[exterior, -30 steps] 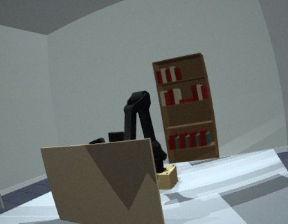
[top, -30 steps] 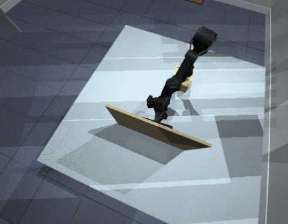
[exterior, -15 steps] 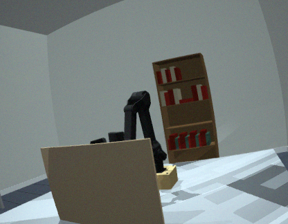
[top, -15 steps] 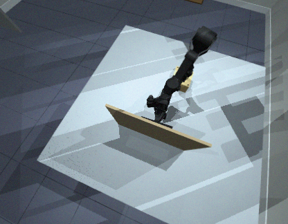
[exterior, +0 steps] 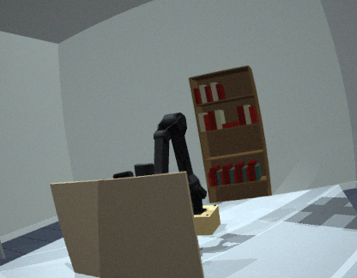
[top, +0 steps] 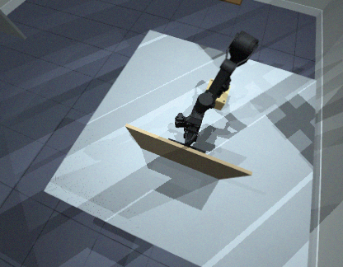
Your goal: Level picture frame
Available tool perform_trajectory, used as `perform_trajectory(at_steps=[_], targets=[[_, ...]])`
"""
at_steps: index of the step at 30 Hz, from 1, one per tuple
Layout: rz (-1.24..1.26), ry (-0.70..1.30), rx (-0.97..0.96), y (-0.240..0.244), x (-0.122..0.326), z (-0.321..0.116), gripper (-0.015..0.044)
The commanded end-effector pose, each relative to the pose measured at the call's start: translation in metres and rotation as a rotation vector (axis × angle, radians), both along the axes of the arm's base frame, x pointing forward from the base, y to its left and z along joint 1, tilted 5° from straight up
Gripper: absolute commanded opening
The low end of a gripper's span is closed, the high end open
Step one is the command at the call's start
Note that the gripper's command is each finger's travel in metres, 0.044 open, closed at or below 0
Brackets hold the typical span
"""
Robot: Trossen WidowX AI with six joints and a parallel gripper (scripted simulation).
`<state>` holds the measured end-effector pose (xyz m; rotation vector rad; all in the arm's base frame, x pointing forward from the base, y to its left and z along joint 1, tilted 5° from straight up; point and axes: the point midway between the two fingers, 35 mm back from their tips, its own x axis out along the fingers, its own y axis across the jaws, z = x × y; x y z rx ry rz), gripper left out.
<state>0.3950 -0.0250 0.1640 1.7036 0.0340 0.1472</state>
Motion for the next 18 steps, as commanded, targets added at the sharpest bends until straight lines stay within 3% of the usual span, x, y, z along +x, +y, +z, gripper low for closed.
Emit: perform_trajectory(at_steps=[1,14,18], targets=[[-0.005,-0.002,-0.042,0.0001,0.0000,-0.0004,0.0000],[-0.009,-0.007,-0.094,0.0002,-0.0001,-0.0004,0.0000],[-0.006,-0.008,-0.079,0.0002,0.0000,0.0001,0.0105]])
